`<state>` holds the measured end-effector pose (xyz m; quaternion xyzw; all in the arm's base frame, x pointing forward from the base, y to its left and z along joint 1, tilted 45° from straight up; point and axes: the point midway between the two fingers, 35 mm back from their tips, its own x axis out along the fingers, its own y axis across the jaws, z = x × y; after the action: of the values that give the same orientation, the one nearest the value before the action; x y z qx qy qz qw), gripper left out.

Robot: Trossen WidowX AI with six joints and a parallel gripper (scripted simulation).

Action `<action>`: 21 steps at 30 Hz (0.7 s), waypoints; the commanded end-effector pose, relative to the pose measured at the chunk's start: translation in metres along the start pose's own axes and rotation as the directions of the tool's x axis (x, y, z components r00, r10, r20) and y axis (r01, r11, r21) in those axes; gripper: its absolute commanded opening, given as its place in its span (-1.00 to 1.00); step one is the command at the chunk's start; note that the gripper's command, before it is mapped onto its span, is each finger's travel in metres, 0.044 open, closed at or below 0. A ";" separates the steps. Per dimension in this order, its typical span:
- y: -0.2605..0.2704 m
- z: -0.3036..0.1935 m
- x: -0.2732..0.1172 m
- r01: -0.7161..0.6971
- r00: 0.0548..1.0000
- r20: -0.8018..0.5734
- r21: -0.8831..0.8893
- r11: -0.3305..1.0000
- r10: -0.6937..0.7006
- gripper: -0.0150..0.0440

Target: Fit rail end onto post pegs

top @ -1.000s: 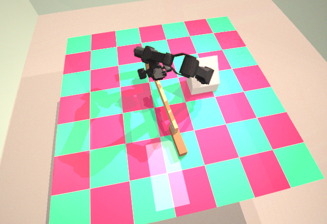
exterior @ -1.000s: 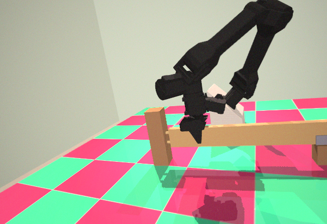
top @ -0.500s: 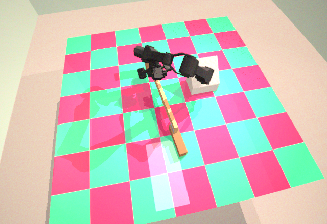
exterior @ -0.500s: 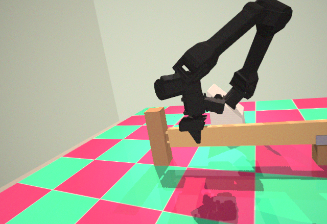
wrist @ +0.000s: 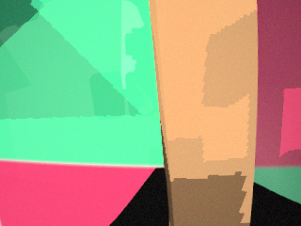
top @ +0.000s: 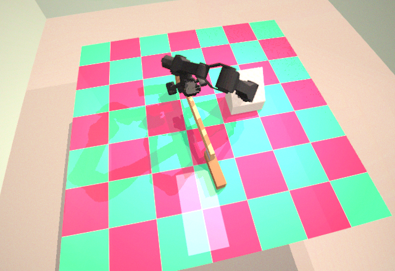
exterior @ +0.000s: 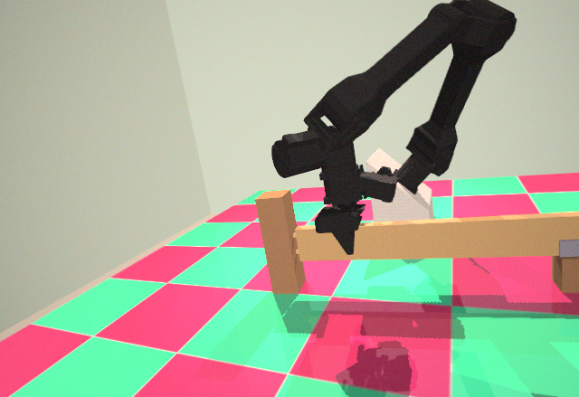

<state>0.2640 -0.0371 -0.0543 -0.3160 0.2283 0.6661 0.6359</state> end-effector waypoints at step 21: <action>0.000 -0.006 -0.002 0.004 1.000 -0.007 0.000 1.000 -0.004 -0.49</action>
<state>0.2644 -0.0397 -0.0568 -0.3162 0.2283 0.6660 0.6359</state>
